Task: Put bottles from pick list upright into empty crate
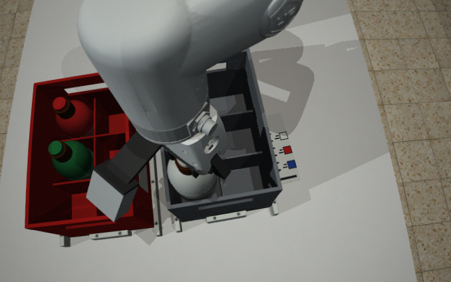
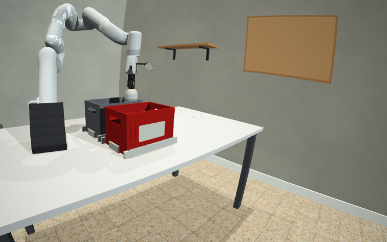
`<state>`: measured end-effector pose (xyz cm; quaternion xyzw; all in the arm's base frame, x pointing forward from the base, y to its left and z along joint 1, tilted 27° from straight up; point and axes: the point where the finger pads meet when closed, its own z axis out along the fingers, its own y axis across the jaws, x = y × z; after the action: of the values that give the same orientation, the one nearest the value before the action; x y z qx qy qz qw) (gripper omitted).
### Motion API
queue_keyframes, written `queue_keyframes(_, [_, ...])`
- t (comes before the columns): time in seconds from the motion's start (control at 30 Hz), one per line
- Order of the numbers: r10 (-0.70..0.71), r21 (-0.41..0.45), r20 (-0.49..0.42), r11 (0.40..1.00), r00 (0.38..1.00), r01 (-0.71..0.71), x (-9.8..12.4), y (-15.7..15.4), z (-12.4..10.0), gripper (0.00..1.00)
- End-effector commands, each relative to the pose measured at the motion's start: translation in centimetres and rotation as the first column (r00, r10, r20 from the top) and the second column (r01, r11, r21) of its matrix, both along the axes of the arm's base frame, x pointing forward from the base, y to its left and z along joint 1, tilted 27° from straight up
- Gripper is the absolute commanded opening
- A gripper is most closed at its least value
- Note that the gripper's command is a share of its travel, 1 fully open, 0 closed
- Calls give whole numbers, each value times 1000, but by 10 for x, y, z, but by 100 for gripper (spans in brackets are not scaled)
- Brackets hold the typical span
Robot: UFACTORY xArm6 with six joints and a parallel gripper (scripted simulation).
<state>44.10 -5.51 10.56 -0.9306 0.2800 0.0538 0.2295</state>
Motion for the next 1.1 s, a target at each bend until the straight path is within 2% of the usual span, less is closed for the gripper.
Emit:
queue_keyframes(0.0, [-1,-2,5,1000,1000,1,2,0,0,0])
queue_keyframes(1.07, [-1,-2,5,1000,1000,1,2,13,-26,0])
